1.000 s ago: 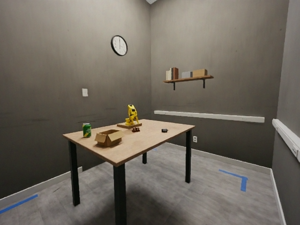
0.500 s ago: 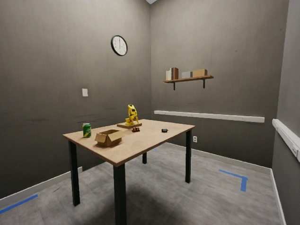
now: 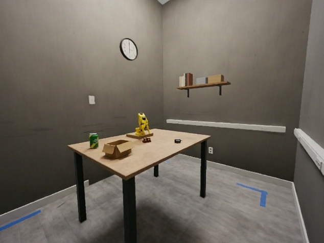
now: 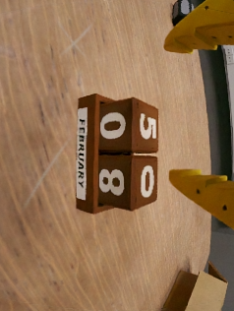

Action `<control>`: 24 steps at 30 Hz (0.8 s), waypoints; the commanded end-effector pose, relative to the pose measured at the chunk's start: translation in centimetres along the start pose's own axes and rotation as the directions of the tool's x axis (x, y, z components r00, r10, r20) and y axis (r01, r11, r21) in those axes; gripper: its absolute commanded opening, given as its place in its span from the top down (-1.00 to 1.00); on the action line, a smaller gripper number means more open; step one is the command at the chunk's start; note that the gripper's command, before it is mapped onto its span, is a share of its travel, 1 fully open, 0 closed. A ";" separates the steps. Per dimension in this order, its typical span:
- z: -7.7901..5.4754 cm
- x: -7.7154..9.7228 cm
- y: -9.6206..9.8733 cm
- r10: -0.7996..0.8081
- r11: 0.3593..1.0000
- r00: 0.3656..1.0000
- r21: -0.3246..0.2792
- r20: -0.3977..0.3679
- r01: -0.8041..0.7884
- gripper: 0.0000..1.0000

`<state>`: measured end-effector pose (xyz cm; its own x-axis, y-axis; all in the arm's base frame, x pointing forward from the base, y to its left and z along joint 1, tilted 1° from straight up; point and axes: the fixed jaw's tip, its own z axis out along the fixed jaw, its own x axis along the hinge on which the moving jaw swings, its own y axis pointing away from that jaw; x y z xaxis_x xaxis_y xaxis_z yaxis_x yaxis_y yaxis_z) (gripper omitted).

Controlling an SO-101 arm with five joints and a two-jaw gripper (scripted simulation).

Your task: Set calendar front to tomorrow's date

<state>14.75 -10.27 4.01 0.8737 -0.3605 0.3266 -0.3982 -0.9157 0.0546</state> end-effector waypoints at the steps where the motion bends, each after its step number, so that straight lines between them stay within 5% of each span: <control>1: -0.6 0.2 0.2 -0.002 1.000 0.999 -0.009 -0.041 0.002 0.38; 16: -5.4 3.5 0.8 -0.016 0.998 0.924 -0.069 -0.383 -0.012 0.31; 24: -6.4 3.9 0.8 -0.020 0.997 0.899 -0.079 -0.437 -0.016 0.30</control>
<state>16.40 -11.30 11.58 0.6646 -0.2280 0.7115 -0.4323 -0.8940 0.1174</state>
